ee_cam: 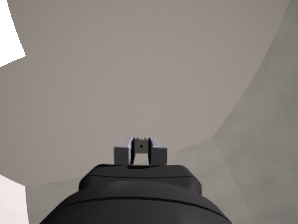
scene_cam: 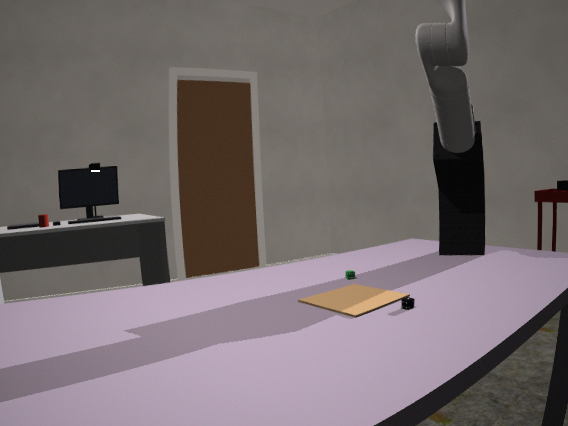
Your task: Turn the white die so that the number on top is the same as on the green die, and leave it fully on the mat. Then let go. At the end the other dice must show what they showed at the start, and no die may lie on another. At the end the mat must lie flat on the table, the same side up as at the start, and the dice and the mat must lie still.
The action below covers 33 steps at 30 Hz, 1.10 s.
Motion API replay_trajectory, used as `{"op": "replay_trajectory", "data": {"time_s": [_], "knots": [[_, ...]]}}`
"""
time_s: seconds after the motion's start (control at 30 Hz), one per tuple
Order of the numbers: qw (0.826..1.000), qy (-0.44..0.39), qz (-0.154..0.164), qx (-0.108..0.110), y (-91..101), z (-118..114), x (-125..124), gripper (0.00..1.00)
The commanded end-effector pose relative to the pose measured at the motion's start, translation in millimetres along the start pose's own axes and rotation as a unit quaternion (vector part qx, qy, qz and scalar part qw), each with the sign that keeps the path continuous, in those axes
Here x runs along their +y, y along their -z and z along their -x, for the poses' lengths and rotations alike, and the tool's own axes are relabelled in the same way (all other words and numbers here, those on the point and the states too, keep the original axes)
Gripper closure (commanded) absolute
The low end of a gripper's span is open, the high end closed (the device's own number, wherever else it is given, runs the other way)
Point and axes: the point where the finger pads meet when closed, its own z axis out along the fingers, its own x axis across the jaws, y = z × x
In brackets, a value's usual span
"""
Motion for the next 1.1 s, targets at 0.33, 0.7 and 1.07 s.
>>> {"op": "replay_trajectory", "data": {"time_s": [0.33,0.7,1.07], "knots": [[0.989,-0.058,0.136,-0.004,-54.5,-21.2,209.4,0.66],[0.969,-0.096,0.228,-0.001,-60.1,-28.4,358.2,0.66],[0.928,-0.142,0.345,0.008,-33.2,-29.8,525.7,0.66]]}}
